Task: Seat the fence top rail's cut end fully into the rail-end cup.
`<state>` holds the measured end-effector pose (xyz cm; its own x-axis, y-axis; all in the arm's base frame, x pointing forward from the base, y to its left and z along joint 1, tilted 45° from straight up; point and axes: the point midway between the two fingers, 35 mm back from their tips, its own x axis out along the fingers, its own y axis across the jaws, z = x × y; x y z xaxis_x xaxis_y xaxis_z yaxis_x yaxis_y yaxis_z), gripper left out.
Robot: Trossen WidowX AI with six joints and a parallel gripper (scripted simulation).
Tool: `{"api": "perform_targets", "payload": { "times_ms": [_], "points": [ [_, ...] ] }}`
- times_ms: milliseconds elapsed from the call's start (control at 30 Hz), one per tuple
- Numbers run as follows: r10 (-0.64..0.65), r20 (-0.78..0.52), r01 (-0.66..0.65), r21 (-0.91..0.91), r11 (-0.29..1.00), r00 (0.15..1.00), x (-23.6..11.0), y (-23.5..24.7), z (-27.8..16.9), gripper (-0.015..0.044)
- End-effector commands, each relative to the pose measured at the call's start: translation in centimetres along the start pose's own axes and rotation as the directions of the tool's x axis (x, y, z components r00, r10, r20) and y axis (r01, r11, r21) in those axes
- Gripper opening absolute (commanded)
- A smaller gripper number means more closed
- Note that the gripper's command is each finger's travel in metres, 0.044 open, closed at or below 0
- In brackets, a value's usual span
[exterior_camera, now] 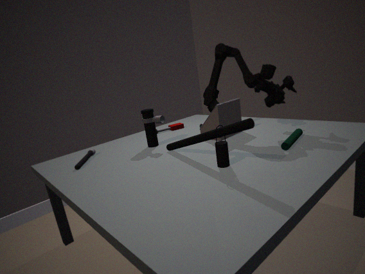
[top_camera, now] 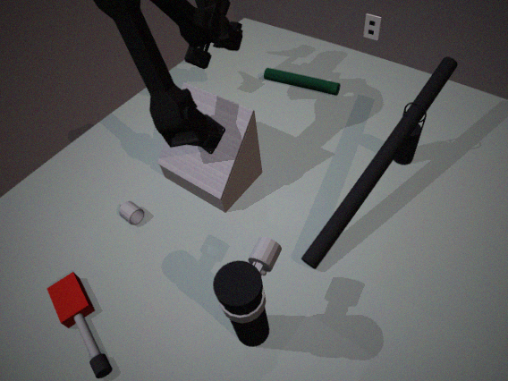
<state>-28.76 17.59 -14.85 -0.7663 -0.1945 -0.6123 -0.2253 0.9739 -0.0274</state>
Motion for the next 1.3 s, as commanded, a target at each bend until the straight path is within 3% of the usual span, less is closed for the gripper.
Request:
{"api": "perform_targets", "payload": {
  "times_ms": [0, 267, 433, 600, 933, 1267],
  "points": [
    [0.007, 0.005, -0.007, -0.002, 1.000, 1.000, -0.1, 0.2, 0.1, 0.0426],
    [0.257, 0.272, -0.235, -0.114, 0.965, 0.927, -7.0, 8.0, 4.8, 0.0440],
    [0.344, 0.470, -0.290, -0.186, 0.939, 0.813, -13.5, 11.1, 8.5, 0.0440],
    [0.352, 0.658, -0.271, -0.226, 0.936, 0.666, -20.9, 12.0, 12.2, 0.0440],
    [0.143, 0.924, -0.091, -0.118, 0.989, 0.354, -36.5, 7.5, 17.5, 0.0440],
    [-0.256, 0.960, 0.154, 0.237, 0.959, 0.113, -50.1, -3.9, 18.0, 0.0440]
  ]
}}
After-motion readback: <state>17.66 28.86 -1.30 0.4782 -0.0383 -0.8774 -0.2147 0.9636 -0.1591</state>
